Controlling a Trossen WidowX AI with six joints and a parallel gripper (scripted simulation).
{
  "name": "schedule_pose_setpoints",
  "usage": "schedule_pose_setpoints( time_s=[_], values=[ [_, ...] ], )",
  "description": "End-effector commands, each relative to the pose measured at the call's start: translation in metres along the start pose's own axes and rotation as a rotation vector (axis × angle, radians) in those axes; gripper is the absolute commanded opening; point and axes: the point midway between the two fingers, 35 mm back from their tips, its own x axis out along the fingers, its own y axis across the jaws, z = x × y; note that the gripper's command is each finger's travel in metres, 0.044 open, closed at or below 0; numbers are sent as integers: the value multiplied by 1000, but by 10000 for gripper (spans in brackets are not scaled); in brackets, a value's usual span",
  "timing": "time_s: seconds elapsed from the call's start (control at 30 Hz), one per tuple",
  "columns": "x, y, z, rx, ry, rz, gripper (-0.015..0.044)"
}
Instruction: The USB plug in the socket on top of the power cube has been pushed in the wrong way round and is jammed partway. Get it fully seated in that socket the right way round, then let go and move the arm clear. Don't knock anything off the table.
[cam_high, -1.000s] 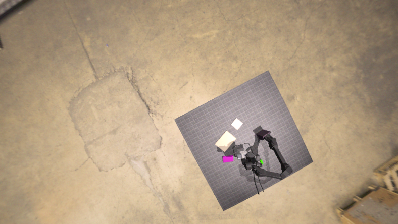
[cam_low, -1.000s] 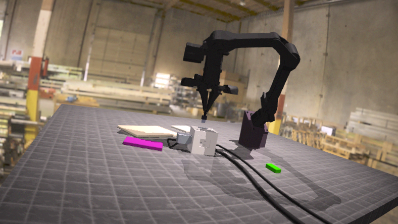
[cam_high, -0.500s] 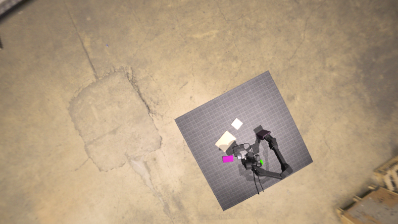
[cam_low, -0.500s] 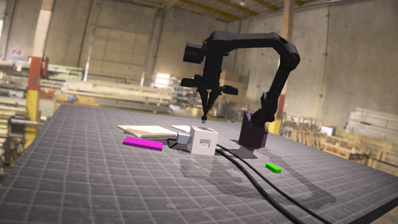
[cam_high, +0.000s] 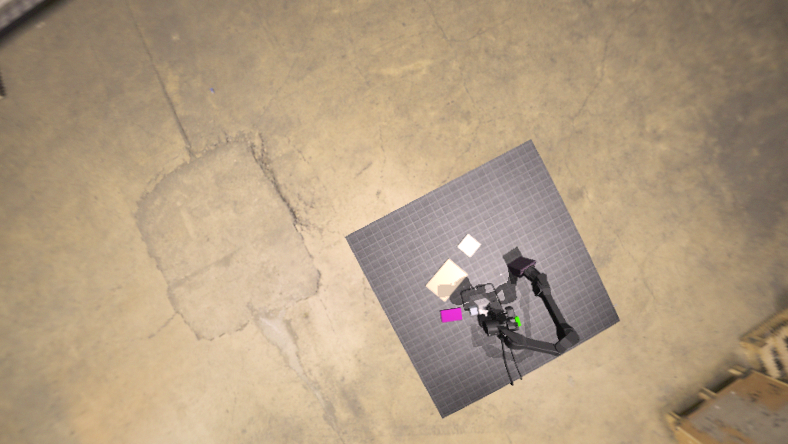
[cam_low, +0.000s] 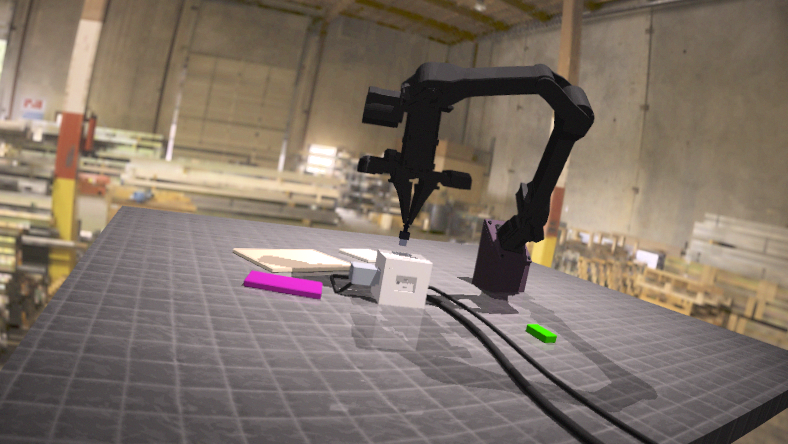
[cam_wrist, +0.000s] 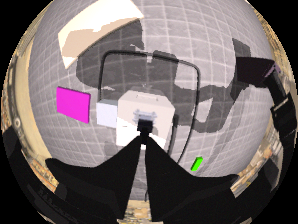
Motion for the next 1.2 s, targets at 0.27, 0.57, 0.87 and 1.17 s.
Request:
schedule_pose_setpoints(
  time_s=[0.27,0.57,0.87,1.17],
  values=[
    [2,0,-1,6,15,1,0],
    [3,0,-2,7,22,1,0],
    [4,0,-2,9,29,1,0],
    [5,0,-3,10,36,1,0]
  ],
)
